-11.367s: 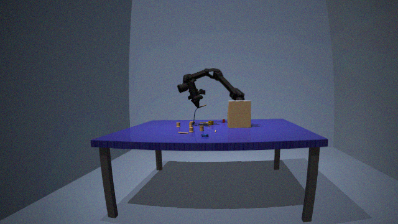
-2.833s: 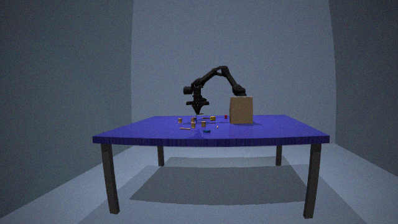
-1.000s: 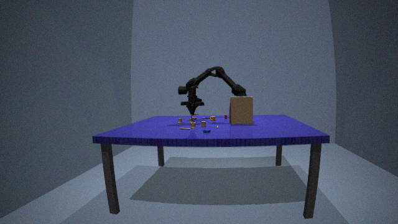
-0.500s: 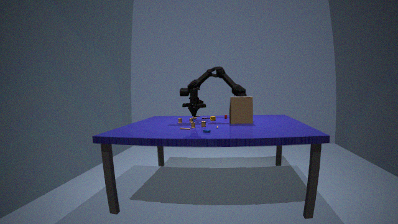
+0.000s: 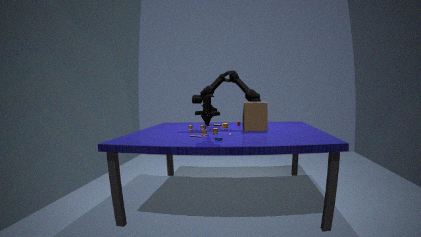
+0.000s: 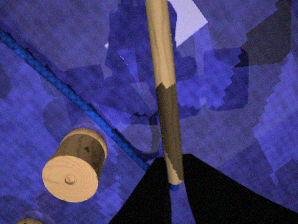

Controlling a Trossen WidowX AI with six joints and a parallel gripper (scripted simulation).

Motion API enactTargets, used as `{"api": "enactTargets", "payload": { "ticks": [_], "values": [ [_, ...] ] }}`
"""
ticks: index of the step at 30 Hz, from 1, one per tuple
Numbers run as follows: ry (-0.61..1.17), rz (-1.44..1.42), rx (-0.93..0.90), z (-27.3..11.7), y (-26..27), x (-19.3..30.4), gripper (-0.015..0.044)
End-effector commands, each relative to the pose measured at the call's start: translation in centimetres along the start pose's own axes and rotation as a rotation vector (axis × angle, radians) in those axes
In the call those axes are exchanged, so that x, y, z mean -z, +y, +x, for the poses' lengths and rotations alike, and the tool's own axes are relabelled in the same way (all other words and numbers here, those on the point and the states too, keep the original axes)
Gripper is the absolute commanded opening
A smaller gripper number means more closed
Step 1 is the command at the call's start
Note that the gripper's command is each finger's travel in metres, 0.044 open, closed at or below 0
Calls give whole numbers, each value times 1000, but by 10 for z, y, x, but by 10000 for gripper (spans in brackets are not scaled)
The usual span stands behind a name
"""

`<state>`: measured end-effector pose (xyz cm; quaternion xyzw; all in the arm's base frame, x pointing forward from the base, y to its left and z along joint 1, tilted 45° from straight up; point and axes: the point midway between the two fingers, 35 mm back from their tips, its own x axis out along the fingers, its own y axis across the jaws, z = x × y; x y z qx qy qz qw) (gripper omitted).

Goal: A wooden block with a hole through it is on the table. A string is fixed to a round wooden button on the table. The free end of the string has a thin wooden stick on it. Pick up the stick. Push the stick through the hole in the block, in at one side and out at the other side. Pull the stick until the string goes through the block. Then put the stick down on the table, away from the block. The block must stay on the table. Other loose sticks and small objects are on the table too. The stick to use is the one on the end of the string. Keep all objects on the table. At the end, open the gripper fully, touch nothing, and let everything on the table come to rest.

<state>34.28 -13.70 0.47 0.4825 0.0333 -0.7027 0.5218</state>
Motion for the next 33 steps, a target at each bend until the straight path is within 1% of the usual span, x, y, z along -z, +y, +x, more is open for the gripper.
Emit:
{"api": "enactTargets", "payload": {
  "ticks": [1,18,33],
  "values": [
    [-3,-4,3,4,-5,-3,0],
    [-4,-8,3,16,-20,-12,0],
    [-2,-7,5,16,-18,-26,0]
  ]
}}
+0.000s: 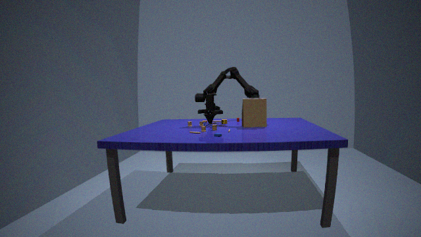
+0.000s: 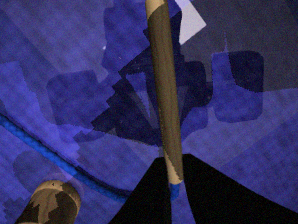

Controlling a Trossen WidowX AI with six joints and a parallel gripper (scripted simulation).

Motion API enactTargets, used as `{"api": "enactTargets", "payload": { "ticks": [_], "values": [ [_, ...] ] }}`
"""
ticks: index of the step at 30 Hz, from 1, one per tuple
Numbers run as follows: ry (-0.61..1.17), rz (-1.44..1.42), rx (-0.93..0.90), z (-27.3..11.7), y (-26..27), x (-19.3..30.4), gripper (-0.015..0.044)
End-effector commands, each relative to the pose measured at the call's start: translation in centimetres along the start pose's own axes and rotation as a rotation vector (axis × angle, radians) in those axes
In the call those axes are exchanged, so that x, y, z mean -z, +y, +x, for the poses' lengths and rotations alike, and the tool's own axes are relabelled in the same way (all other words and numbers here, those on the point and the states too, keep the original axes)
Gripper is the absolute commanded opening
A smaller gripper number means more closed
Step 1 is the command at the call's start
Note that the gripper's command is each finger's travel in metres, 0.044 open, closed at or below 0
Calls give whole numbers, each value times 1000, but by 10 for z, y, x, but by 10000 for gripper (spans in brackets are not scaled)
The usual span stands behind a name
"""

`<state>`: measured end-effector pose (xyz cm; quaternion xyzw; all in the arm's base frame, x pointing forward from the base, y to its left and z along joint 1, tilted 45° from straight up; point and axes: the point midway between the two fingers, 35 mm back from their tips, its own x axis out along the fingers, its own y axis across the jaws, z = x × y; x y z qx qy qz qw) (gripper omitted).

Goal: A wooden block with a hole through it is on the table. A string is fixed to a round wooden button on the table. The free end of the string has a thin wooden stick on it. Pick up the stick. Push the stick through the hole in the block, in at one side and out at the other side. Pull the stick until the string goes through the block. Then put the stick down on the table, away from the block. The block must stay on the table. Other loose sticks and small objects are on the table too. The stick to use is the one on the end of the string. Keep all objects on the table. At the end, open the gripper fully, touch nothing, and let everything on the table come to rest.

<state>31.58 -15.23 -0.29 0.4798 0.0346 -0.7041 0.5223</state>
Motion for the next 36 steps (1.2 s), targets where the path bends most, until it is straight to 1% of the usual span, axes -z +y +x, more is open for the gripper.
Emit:
{"api": "enactTargets", "payload": {
  "ticks": [1,36],
  "values": [
    [2,-1,3,0,-1,-6,0],
    [1,-2,3,0,0,-53,0]
  ]
}}
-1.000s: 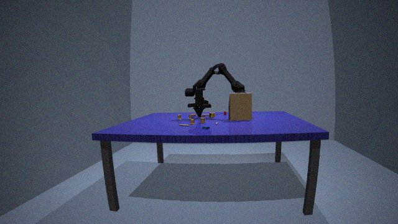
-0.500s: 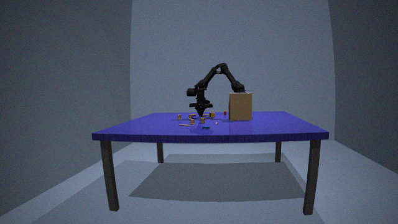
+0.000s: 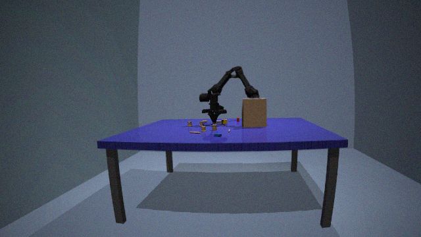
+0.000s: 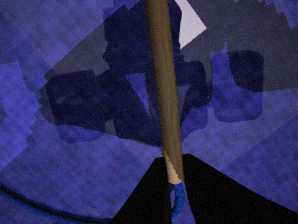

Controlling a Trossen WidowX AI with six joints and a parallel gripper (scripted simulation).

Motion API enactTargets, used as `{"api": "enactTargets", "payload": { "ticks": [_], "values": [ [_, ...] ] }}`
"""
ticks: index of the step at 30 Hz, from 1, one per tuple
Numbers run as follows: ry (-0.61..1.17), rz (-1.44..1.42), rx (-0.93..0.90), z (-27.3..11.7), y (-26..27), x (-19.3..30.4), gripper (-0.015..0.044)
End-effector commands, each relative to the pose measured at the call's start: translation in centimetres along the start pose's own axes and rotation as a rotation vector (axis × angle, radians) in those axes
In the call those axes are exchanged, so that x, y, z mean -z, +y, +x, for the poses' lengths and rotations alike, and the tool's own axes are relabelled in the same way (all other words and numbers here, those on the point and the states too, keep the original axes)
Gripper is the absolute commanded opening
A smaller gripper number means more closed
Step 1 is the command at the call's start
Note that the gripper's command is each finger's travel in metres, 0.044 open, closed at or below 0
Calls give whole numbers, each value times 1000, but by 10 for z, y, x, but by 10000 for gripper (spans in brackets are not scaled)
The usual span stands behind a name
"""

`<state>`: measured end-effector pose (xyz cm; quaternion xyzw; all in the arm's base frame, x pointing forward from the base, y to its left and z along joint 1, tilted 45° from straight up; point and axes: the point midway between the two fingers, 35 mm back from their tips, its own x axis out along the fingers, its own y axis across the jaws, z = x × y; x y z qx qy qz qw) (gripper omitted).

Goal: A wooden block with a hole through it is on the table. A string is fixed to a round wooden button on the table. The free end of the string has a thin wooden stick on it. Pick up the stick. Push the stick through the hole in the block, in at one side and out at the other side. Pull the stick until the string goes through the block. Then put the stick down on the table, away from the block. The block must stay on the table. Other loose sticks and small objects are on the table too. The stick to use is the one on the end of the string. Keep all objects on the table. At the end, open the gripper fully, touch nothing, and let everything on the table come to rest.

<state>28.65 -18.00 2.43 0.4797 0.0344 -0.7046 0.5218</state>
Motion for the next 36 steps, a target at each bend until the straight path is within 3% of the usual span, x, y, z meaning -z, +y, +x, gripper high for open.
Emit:
{"api": "enactTargets", "payload": {
  "ticks": [1,36],
  "values": [
    [2,-3,2,0,-2,-5,0],
    [-1,-4,0,0,-7,-40,0]
  ]
}}
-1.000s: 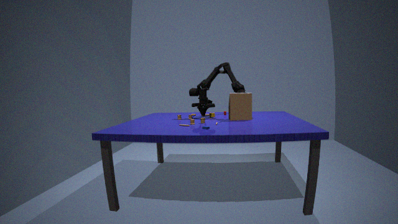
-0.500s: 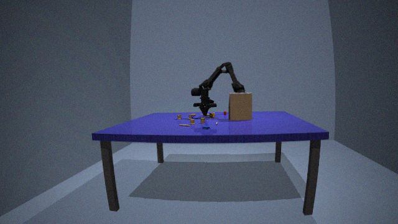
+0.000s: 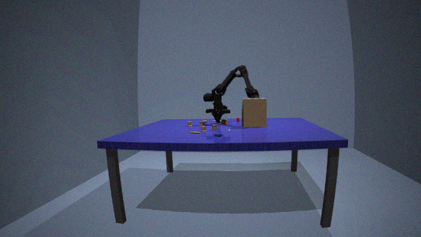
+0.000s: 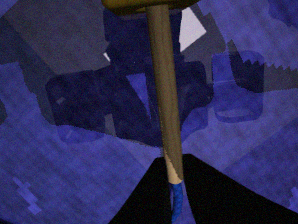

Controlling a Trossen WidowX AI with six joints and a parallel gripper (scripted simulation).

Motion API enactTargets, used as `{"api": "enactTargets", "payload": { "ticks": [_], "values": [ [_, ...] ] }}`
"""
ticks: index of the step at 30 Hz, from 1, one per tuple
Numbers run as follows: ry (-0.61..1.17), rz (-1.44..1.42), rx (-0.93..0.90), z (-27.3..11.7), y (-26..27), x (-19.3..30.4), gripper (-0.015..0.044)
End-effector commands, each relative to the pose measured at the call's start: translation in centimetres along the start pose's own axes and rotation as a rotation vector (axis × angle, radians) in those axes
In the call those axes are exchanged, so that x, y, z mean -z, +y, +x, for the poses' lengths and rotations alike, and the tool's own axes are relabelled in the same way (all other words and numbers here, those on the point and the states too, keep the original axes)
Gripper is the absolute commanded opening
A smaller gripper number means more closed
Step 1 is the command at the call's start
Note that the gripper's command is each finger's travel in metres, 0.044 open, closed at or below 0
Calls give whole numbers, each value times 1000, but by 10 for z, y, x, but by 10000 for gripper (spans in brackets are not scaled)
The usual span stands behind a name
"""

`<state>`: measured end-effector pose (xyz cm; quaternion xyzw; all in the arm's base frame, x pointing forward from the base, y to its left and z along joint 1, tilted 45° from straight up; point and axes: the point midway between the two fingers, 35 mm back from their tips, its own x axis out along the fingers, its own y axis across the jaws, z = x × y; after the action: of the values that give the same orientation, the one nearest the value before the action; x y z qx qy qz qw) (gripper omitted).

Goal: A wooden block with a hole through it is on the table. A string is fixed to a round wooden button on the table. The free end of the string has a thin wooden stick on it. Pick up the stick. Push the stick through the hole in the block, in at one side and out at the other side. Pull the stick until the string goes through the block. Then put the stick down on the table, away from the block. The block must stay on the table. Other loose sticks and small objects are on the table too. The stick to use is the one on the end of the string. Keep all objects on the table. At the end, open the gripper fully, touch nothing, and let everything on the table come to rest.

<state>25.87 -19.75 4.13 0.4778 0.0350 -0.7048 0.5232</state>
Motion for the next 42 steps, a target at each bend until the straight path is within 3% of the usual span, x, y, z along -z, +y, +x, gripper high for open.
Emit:
{"api": "enactTargets", "payload": {
  "ticks": [1,38,42],
  "values": [
    [2,0,1,0,-1,-5,0],
    [-1,0,-1,-1,0,-53,0],
    [-4,3,-2,-1,1,-52,105]
  ]
}}
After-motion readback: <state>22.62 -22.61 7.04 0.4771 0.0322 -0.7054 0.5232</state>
